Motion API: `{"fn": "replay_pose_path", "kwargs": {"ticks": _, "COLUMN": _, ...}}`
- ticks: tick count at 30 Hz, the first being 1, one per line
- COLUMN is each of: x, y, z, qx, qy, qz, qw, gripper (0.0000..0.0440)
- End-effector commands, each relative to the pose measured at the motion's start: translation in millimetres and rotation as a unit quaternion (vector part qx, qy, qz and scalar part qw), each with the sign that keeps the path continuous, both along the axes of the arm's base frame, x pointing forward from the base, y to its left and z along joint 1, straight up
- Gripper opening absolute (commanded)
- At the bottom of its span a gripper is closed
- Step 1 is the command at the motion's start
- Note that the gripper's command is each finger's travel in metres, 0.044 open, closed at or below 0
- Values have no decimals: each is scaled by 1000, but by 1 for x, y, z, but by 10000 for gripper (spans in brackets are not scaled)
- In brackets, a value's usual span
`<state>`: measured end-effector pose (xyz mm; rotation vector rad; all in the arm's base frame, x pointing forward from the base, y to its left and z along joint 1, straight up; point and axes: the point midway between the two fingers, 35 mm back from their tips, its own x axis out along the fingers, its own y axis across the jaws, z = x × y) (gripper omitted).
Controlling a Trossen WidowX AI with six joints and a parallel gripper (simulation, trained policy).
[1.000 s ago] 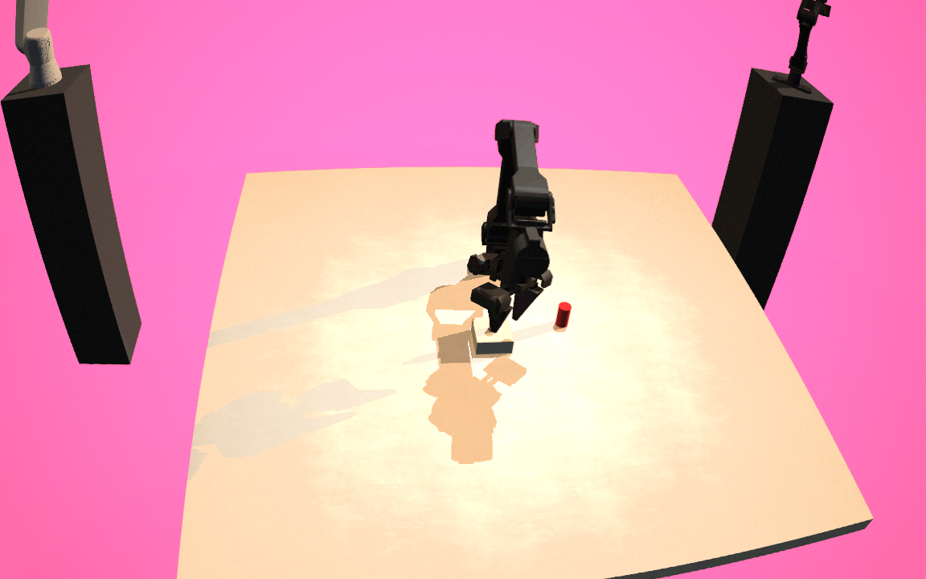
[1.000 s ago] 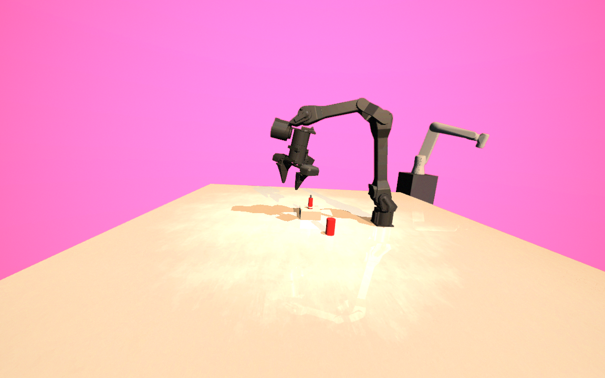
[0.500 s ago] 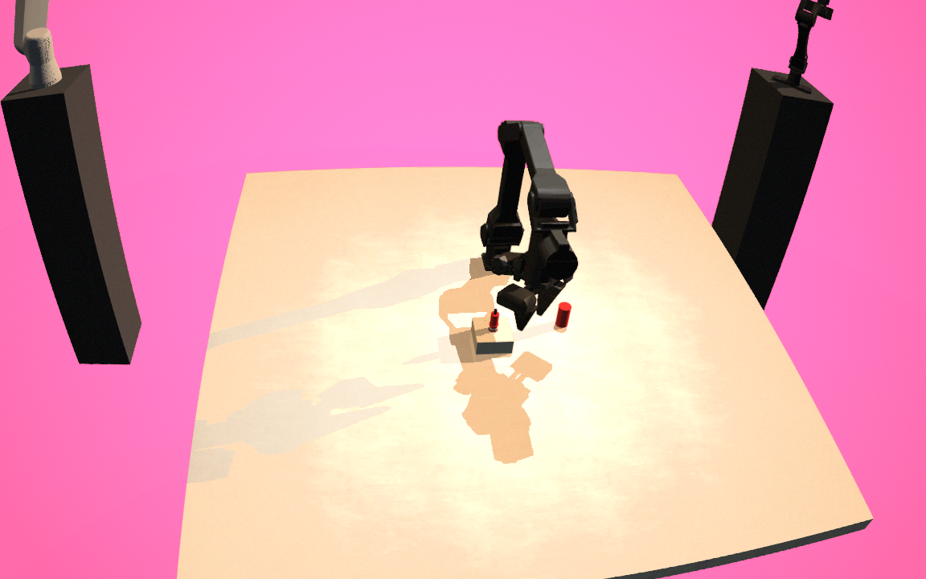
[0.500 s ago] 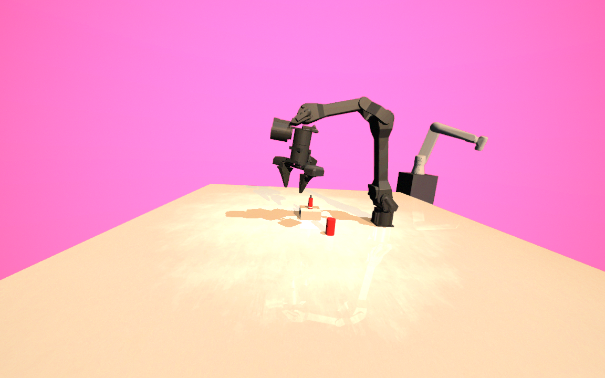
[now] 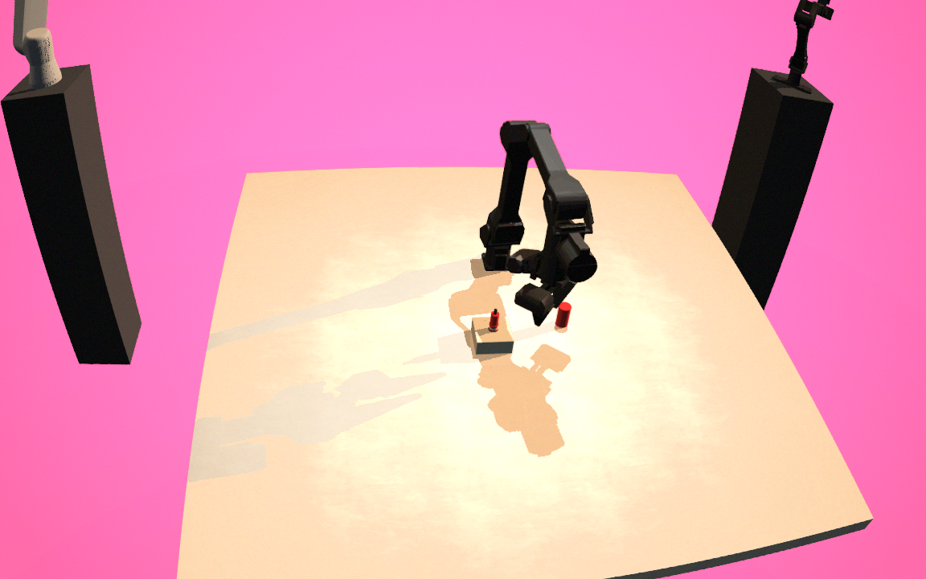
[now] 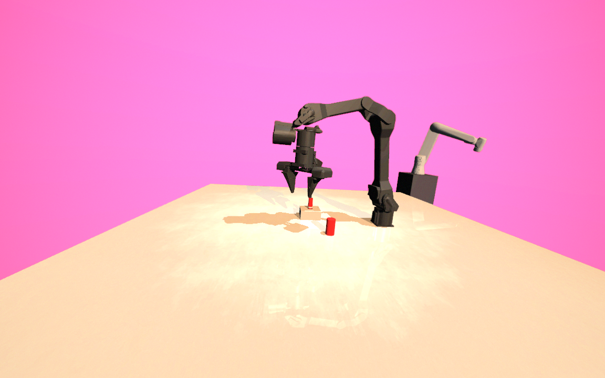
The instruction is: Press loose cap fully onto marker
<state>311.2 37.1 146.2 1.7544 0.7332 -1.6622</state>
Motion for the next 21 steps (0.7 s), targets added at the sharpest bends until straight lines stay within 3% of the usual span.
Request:
{"fn": "replay_pose_path", "kwargs": {"ticks": 1, "x": -7, "y": 7, "z": -3, "qx": 4, "qy": 14, "qz": 3, "qw": 1000, "gripper": 332}}
{"fn": "replay_pose_path", "kwargs": {"ticks": 21, "x": -38, "y": 40, "z": -18, "qx": 11, "qy": 70, "qz": 31, "qw": 997, "gripper": 325}}
